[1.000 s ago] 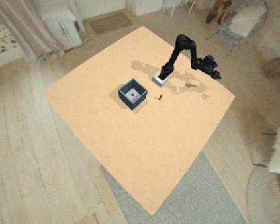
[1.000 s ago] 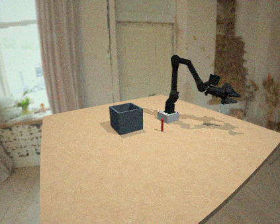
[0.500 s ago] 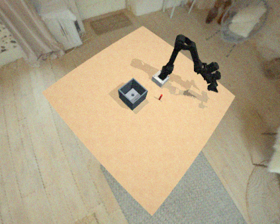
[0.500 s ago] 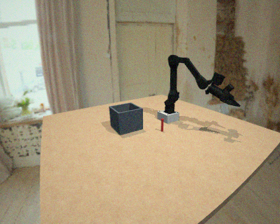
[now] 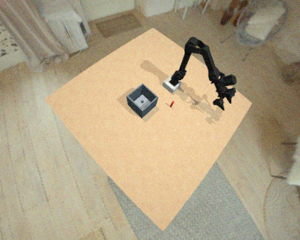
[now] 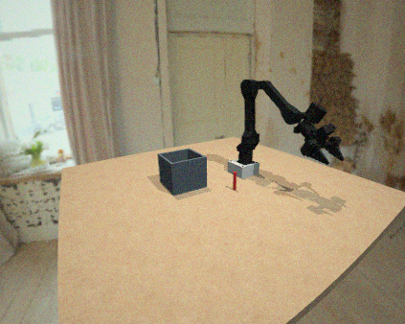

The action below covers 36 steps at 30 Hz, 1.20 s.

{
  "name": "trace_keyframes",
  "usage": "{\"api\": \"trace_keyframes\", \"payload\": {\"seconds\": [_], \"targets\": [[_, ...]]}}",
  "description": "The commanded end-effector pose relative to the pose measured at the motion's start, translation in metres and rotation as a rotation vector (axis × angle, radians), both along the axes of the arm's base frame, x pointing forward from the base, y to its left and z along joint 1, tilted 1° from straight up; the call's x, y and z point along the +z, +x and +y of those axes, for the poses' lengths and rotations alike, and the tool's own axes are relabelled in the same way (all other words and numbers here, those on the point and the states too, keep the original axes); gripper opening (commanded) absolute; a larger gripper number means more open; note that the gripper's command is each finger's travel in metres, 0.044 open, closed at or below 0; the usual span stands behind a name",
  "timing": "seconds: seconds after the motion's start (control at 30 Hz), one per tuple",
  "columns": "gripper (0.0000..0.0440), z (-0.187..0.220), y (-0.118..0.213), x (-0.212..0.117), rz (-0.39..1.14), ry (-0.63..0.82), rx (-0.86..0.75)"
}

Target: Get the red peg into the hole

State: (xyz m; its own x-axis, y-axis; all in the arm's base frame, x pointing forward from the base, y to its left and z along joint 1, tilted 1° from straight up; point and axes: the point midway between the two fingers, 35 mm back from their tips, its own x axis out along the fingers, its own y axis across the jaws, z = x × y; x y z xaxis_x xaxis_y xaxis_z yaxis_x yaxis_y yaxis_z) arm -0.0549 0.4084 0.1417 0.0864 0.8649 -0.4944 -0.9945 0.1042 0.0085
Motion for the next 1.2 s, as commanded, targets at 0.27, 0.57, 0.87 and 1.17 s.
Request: {"api": "trace_keyframes", "payload": {"seconds": [0.27,0.57,0.87,1.17], "targets": [[0.0440,-0.007,0.072,-0.006,0.186,-0.095,-0.314],[0.0440,-0.027,0.128,-0.011,0.340,-0.153,-0.584],[0.0440,-0.057,0.177,-0.015,0.493,-0.192,-0.858],[0.0440,-0.096,0.214,-0.021,0.649,-0.221,-1.132]]}}
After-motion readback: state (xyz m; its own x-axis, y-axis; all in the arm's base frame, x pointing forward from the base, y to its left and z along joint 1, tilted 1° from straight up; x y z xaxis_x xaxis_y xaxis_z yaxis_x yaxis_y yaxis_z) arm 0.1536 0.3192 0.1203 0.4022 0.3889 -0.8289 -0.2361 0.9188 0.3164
